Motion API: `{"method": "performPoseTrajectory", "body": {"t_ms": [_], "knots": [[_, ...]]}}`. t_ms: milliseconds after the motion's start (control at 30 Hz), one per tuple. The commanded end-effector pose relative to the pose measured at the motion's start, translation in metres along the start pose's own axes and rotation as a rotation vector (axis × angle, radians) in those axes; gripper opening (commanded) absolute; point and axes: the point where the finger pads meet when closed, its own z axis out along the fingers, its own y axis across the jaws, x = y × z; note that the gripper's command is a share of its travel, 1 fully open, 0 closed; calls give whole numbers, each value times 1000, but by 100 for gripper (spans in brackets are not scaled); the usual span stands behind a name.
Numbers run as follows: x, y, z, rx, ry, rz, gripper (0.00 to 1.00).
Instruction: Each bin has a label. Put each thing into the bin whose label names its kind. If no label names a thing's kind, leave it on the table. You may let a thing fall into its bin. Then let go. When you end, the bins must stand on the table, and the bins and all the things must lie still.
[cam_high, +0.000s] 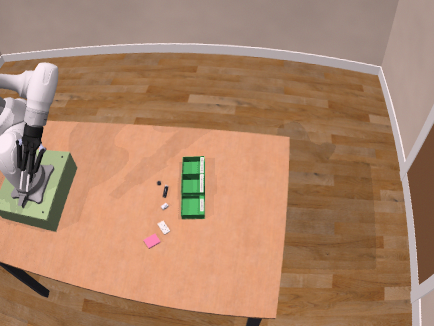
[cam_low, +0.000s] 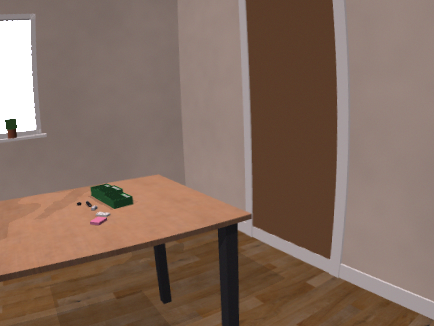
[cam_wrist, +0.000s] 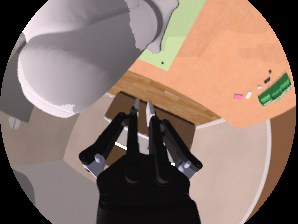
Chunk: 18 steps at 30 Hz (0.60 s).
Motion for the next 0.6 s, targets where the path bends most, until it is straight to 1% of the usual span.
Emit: {"method": "performPoseTrajectory", "body": {"t_ms": [0,167,200,333,367,433,467,567], "knots": [[18,12,19,-1,-3,1,5],[46,22,48,-1,-3,1,5],[48,23,50,-1,-3,1,5],[48,23,50,-1,-3,1,5],[48,31,47,11,20,44,5],[55,39,35,16,79,124,5],[59,43,29,16,84,130,5],[60,45,27,16,84,130,5]]}}
